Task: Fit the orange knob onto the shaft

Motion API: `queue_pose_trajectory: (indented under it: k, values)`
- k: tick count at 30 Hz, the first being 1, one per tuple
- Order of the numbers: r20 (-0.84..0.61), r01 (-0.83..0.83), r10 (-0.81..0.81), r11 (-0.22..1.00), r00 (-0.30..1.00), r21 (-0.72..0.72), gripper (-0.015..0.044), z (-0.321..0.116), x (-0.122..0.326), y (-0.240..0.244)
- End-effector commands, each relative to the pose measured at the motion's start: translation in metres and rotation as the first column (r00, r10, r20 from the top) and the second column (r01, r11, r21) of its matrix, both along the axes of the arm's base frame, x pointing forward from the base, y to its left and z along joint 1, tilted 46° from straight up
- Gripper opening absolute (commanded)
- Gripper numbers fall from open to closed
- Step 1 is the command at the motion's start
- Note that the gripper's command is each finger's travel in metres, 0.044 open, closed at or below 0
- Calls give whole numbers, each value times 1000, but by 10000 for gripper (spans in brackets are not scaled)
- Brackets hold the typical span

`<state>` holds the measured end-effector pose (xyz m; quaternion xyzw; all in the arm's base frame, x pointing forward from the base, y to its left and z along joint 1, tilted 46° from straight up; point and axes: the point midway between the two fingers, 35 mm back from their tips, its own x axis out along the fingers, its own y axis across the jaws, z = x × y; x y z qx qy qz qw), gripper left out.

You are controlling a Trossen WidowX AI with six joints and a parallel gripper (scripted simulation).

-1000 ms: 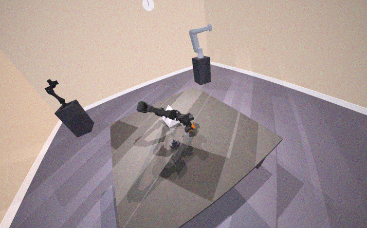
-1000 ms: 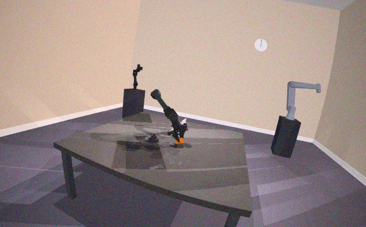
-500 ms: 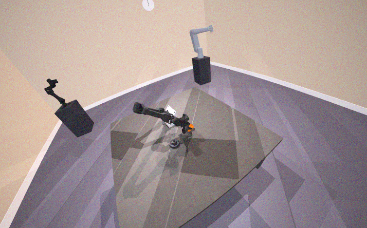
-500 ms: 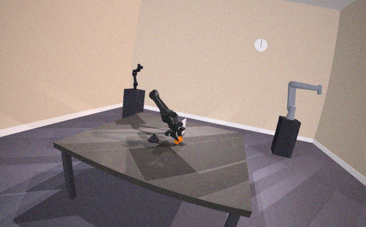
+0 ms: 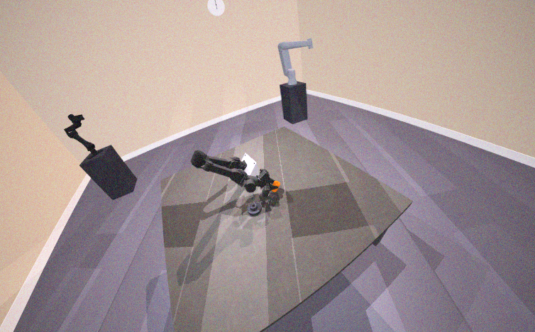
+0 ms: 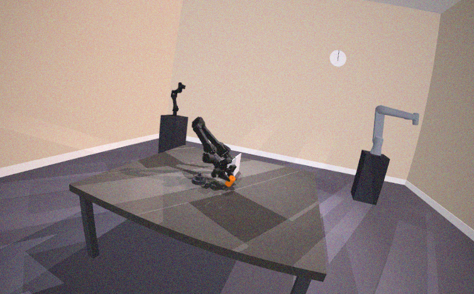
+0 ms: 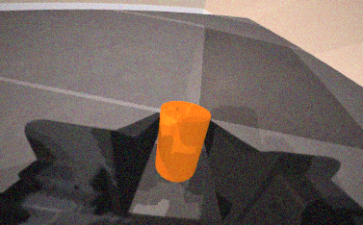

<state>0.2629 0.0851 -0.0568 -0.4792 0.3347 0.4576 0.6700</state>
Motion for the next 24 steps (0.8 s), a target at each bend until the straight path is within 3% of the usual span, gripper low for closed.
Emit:
queue_pose_trajectory:
  k: [1,10,19,22,24]
  values:
    - [8,-23,23,999,1000,47,179,1,-3,-3]
    - [32,-78,74,979,997,190,179,3,-5,-13]
    - [25,-63,60,987,998,151,179,7,-7,-15]
    - [28,-63,59,986,998,153,258,7,-5,-14]
    - [28,-63,59,986,998,153,260,7,-5,-14]
